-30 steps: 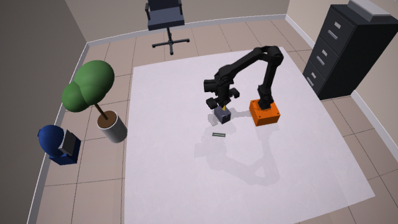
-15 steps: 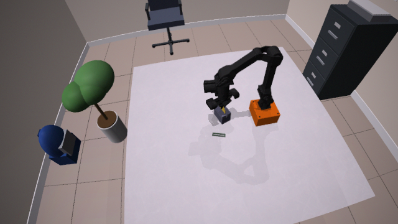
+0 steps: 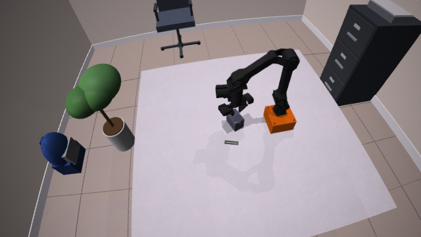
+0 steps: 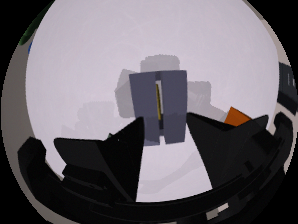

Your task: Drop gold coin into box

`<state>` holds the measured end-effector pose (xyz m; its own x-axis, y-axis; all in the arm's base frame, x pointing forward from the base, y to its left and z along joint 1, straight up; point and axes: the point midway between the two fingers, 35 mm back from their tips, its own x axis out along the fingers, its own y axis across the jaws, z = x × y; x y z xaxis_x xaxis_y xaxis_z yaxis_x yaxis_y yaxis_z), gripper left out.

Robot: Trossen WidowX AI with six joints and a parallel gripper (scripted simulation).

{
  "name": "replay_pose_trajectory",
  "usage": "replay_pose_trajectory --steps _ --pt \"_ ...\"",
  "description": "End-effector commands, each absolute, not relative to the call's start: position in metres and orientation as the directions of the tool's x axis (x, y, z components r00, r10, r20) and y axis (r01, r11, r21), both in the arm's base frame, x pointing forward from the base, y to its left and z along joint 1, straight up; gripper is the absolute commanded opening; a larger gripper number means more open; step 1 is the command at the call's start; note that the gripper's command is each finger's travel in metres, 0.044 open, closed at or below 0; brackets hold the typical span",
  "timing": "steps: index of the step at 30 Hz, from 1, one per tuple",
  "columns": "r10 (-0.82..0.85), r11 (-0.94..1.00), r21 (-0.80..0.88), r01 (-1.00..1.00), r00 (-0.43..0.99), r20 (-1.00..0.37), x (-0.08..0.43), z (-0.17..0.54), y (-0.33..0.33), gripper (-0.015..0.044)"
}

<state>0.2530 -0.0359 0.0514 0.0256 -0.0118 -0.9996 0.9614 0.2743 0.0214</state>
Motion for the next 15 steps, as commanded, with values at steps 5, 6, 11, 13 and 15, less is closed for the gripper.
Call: replay_pose_trajectory --steps 5,6,11,13,15 --pt "-0.013 0.275 0.030 0.961 0.035 -0.999 0.255 0.070 -0.036 0.0397" --pt "-0.013 0.275 0.028 0.961 0.033 -0.999 0.254 0.077 -0.036 0.0423" --pt "-0.011 0.274 0.020 0.961 0.024 -1.000 0.248 0.111 -0.035 0.0440" --pt "-0.011 0.274 0.020 0.961 0.024 -1.000 0.248 0.111 -0.035 0.0440" --pt "-0.011 0.274 0.020 0.961 0.024 -1.000 0.248 0.111 -0.035 0.0440"
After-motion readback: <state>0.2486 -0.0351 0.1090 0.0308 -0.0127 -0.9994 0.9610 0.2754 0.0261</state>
